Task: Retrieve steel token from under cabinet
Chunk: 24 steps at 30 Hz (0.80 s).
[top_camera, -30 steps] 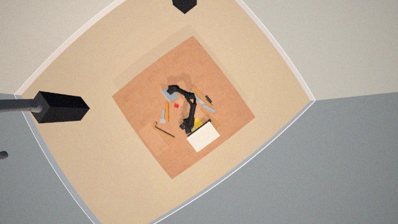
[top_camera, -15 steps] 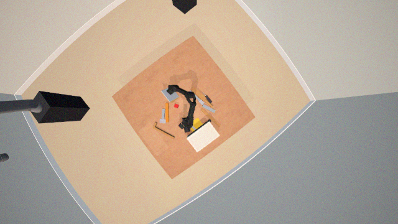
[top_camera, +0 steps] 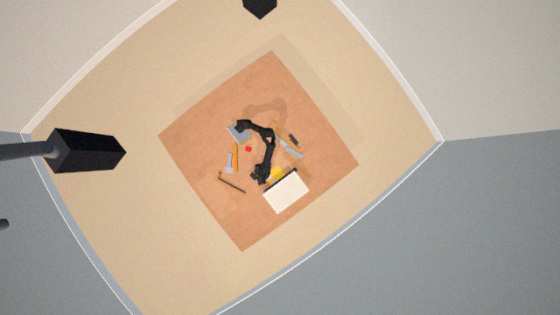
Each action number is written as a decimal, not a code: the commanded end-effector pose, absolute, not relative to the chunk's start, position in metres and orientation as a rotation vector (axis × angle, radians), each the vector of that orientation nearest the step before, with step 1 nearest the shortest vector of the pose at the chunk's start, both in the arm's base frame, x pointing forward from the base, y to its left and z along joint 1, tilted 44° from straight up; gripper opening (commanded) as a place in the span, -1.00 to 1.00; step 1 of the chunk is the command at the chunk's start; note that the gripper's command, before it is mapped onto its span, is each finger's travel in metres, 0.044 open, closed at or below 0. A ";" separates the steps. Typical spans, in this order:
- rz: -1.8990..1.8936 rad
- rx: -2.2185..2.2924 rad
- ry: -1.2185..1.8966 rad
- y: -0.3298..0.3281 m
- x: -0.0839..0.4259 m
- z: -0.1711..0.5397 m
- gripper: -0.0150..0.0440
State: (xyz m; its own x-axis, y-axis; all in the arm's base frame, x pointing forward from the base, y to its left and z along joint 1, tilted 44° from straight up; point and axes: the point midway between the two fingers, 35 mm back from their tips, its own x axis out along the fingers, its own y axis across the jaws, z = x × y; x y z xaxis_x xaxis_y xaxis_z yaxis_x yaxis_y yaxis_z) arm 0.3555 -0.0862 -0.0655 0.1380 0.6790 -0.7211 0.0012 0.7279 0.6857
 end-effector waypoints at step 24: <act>0.540 0.621 1.362 -0.083 0.326 -0.070 -0.49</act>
